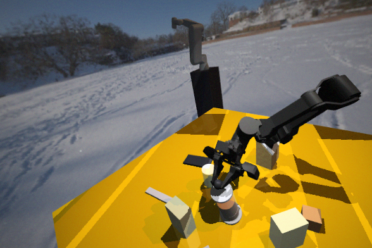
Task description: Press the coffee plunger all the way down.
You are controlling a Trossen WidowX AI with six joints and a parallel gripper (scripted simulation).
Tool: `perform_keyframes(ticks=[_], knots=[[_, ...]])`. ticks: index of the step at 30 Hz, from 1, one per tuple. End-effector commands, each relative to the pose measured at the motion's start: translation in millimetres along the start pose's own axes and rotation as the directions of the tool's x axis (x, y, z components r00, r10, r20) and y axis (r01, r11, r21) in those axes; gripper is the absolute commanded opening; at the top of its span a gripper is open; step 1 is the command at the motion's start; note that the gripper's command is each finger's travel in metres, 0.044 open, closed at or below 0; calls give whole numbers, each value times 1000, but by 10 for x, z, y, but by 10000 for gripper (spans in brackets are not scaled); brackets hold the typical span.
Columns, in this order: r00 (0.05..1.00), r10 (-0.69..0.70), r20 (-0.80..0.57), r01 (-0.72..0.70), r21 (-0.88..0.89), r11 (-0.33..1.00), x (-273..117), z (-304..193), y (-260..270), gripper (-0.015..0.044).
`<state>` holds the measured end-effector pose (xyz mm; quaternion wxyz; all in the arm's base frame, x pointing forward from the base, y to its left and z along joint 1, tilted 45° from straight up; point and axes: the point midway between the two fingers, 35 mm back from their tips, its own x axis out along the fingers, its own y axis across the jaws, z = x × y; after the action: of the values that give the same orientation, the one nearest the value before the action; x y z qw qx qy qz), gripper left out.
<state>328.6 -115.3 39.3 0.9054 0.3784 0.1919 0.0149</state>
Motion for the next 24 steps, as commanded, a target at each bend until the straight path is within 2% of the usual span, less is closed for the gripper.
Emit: perform_keyframes(ticks=[1, 24], knots=[[1000, 8, -30, -8, 17, 1000, 34, -79, 4, 121], [1000, 8, -30, -8, 17, 1000, 61, -51, -17, 121]])
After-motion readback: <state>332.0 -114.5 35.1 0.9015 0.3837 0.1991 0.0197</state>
